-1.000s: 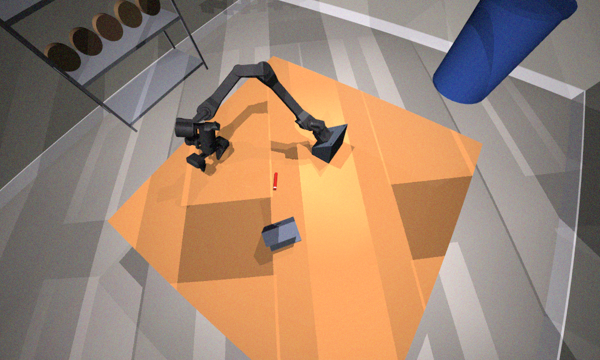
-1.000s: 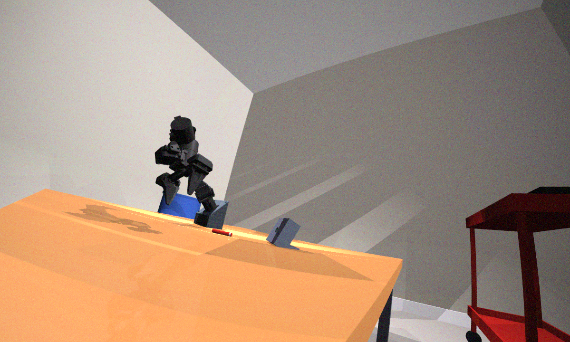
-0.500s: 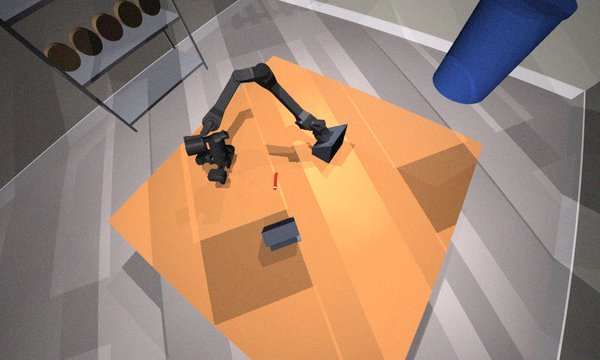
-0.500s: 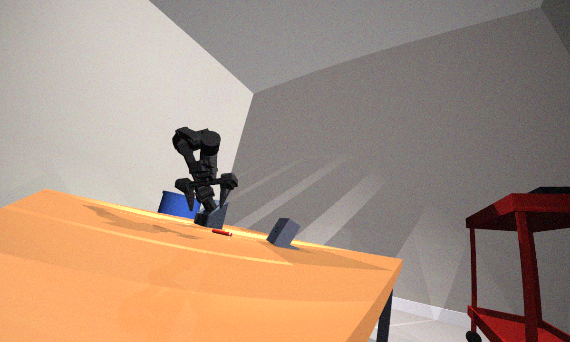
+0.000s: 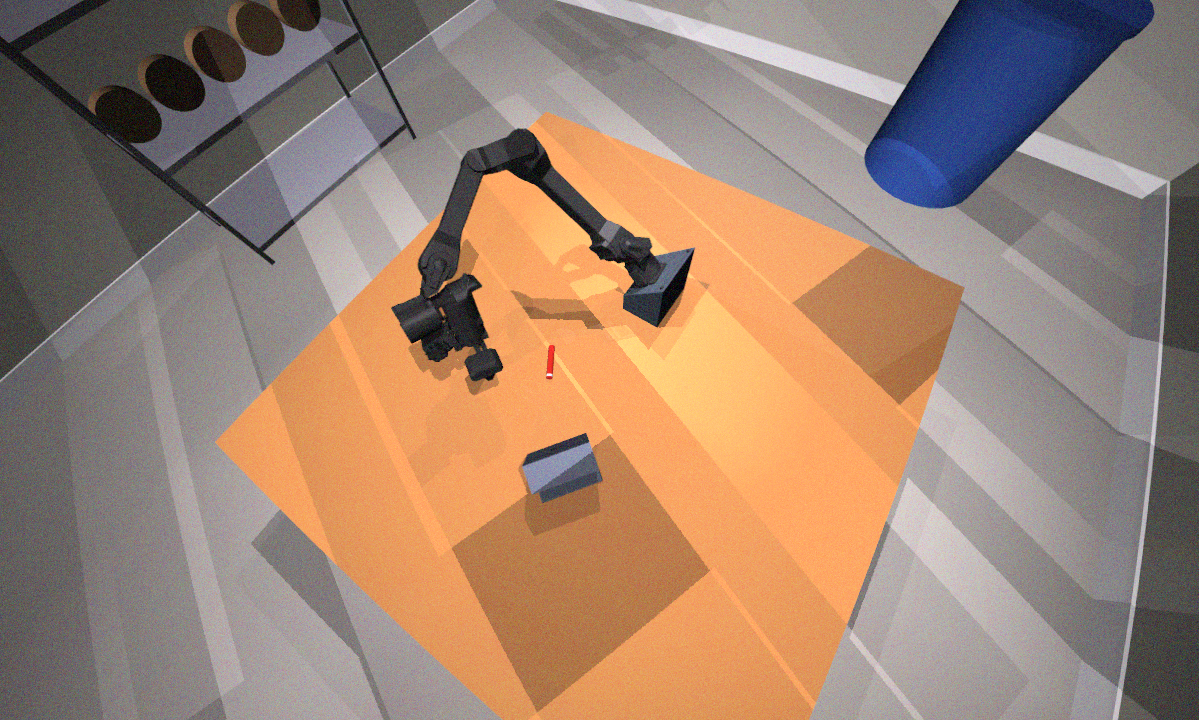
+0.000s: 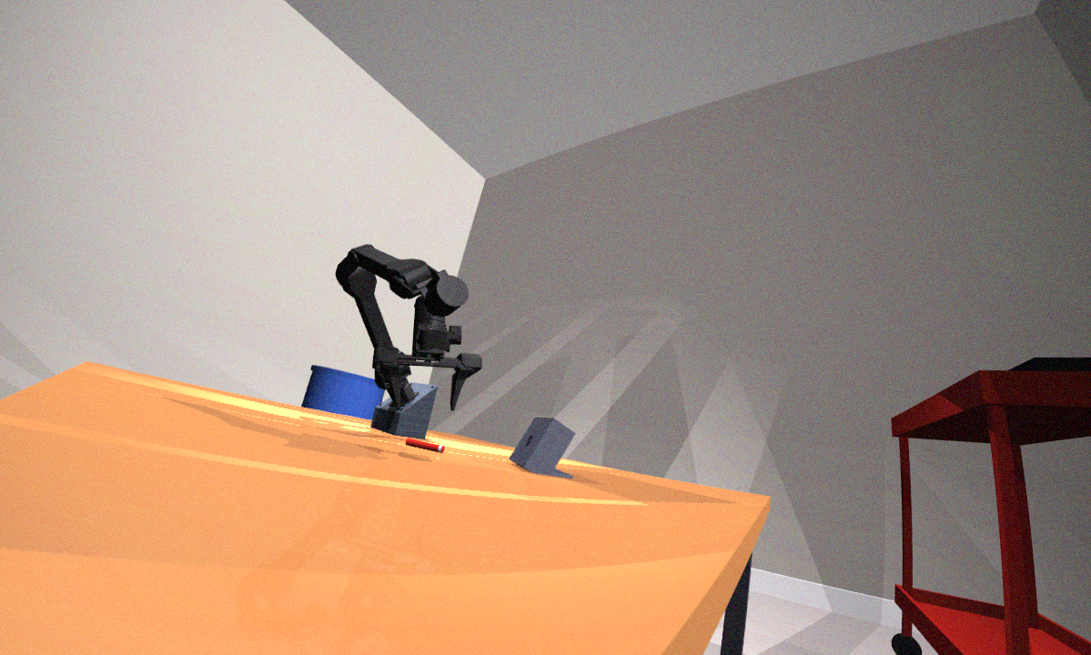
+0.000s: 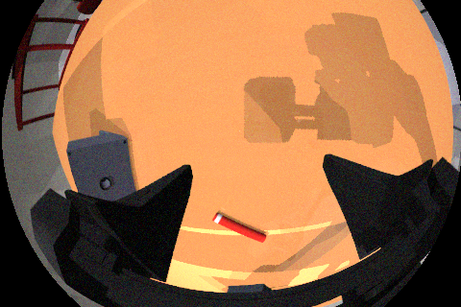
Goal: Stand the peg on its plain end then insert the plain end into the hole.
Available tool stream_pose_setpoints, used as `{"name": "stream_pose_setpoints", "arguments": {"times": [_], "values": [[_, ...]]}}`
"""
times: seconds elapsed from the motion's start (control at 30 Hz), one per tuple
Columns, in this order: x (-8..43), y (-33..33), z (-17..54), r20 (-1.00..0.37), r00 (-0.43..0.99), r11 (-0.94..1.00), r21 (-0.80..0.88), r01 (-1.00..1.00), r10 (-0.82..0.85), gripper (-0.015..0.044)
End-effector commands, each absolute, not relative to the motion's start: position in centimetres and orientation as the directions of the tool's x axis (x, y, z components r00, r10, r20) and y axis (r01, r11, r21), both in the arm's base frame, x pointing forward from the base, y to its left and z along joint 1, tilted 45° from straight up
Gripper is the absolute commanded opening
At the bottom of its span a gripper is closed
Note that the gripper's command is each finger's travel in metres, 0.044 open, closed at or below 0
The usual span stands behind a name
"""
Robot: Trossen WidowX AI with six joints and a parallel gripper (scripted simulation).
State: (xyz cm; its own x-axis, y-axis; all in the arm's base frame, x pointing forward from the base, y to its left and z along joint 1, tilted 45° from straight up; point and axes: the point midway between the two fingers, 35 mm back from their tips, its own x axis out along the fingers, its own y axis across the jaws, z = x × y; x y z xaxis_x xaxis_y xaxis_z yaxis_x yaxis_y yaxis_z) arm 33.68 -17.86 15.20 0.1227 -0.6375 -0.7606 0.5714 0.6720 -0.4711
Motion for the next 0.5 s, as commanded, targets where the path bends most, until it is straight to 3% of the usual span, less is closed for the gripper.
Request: {"name": "stream_pose_setpoints", "arguments": {"times": [0.0, 0.47], "values": [[33.2, -16.8, 13.8, -0.768, 0.085, 0.703, -0.529, 0.475, -0.635, 0.044], [31.2, -12.5, 10.1, -0.763, -0.016, 0.762, -0.646, 0.035, -0.646, 0.044]]}}
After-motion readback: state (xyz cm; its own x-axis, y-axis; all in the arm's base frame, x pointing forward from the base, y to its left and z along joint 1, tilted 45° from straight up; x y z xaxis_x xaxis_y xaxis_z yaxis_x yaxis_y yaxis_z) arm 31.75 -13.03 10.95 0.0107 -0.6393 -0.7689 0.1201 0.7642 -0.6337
